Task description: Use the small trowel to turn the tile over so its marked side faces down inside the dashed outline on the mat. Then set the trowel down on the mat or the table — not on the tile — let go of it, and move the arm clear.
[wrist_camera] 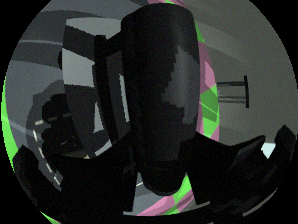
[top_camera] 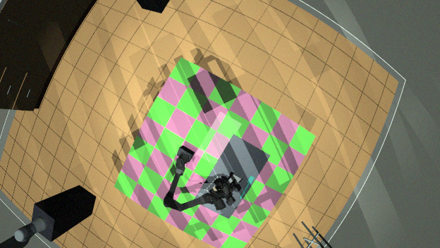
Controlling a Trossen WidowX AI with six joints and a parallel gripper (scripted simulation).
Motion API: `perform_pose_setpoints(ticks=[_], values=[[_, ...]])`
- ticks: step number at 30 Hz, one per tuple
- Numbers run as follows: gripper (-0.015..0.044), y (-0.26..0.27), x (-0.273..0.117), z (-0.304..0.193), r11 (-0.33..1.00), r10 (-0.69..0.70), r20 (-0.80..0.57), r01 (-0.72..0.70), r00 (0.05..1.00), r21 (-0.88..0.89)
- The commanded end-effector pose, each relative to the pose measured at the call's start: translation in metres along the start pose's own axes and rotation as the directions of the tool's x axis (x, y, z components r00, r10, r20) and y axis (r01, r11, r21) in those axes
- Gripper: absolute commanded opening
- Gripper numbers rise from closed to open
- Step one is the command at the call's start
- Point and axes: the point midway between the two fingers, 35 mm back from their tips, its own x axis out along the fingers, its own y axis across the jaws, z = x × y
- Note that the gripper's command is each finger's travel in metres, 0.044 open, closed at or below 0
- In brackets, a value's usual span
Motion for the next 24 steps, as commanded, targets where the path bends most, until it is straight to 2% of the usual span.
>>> perform_pose_setpoints(ticks=[1,24], values=[[0.0,-0.002,-0.001,0.02,1.0,-0.006,-0.001,0.006,1.0,0.005],[0.0,0.029,-0.004,0.128,1.0,-0.004,-0.056,0.003,0.998,-0.026]])
